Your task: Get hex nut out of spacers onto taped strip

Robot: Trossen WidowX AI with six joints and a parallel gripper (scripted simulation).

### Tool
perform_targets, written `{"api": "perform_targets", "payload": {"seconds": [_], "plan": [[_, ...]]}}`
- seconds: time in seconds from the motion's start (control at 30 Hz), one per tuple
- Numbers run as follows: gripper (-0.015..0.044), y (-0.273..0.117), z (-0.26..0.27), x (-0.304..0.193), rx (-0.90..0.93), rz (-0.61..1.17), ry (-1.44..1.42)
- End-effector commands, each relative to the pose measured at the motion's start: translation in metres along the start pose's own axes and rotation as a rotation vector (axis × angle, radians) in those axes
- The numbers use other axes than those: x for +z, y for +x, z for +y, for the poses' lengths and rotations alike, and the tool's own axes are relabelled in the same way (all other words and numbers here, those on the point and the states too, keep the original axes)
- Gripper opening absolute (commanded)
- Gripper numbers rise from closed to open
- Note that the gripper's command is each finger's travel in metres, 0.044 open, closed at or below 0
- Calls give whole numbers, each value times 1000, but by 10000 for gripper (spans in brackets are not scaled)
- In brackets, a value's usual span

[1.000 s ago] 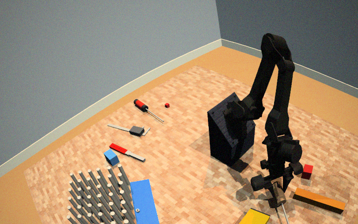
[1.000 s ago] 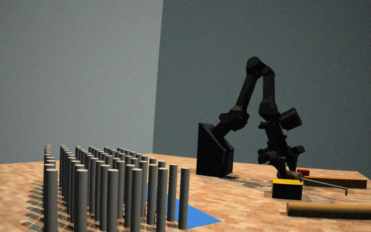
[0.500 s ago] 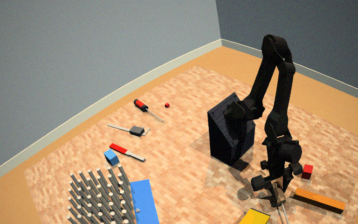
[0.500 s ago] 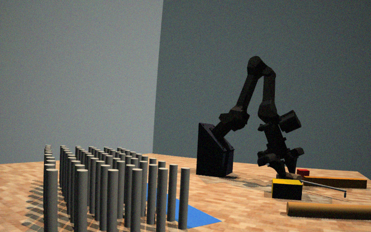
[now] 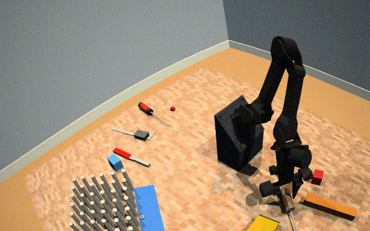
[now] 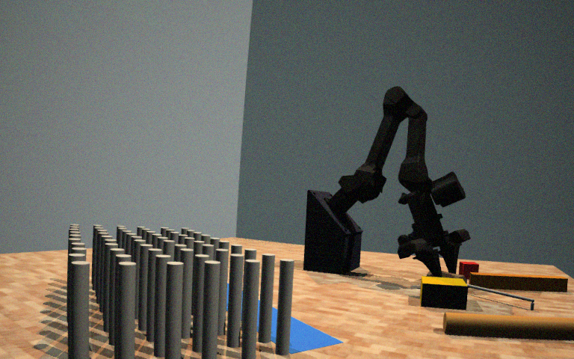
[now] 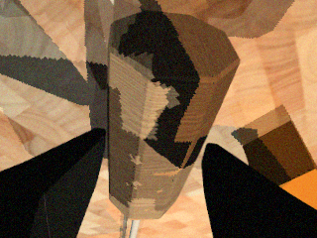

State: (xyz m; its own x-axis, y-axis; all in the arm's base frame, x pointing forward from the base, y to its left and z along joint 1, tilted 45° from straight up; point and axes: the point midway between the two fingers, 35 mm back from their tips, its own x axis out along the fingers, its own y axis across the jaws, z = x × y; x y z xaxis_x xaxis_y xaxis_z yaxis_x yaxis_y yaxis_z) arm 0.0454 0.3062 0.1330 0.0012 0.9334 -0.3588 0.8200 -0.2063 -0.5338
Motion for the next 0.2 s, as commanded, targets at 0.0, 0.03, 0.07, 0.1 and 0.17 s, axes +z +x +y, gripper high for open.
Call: {"api": "perform_targets", "payload": {"seconds": [0.0, 0.03, 0.07, 0.1, 0.17], "plan": [[289, 0, -1, -1, -2, 2, -1], [315, 0, -1, -1, -2, 2, -1], [341, 0, -1, -1, -2, 2, -1], [368, 0, -1, -1, -2, 2, -1], [420, 0, -1, -1, -2, 2, -1]]}}
